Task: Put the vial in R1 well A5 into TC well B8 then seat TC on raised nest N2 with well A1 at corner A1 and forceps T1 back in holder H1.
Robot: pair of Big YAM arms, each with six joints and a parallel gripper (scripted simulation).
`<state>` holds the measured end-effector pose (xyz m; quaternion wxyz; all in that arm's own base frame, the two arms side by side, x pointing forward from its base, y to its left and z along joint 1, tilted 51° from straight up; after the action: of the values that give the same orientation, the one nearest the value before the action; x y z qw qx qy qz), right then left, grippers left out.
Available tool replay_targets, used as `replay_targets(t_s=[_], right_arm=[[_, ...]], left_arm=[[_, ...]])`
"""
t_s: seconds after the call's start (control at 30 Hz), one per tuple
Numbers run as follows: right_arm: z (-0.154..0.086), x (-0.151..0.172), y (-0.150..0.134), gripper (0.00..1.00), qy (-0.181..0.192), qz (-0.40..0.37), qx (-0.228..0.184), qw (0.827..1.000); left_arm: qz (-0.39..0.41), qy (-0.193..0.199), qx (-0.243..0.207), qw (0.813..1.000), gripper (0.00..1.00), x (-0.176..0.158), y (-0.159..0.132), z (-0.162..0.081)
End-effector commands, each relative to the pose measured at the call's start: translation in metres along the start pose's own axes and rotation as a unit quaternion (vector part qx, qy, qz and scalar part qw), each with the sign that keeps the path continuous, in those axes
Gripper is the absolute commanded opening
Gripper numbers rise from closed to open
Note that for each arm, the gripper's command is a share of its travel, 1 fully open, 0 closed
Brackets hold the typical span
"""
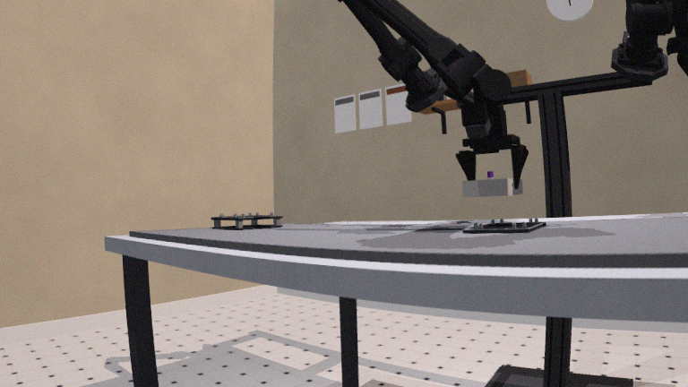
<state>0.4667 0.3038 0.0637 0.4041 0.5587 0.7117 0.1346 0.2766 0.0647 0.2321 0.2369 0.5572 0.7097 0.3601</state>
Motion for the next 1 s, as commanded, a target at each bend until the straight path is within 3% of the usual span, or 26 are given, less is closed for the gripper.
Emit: replay_targets(t_s=[0.0,0.47,0.57,0.67,0.97], right_arm=[[-0.008,-0.015,0.026,0.00,0.001,0.004,-0.016,1.000],[-0.007,-0.039,0.017,0.00,0.001,0.003,-0.016,1.000],[-0.018,-0.027,0.014,0.00,0.011,-0.010,-0.019,1.000],[-0.007,-0.046,0.015,0.00,0.000,0.003,-0.016,1.000],[-0.007,-0.060,0.012,0.00,0.001,0.002,-0.016,1.000]], left_arm=[[-0.007,0.002,-0.007,1.000,0.23,0.001,0.006,-0.002],[-0.007,0.002,-0.007,1.000,0.23,0.001,0.006,-0.002],[-0.007,0.002,-0.007,1.000,0.23,0.001,0.006,-0.002],[-0.007,0.002,-0.007,1.000,0.23,0.001,0.006,-0.002],[-0.007,0.002,-0.007,1.000,0.23,0.001,0.006,-0.002]])
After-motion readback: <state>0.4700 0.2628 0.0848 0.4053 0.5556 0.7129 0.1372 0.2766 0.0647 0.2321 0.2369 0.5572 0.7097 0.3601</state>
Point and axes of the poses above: on each arm, the point where the finger pads meet when closed, its own z axis out along the fingers, its own x axis across the jaws, y = z × x, the point moved 10 cm from there along -z, back along the fingers, and after that the axes turned 13 degrees about -z, right-handed, at the moved point
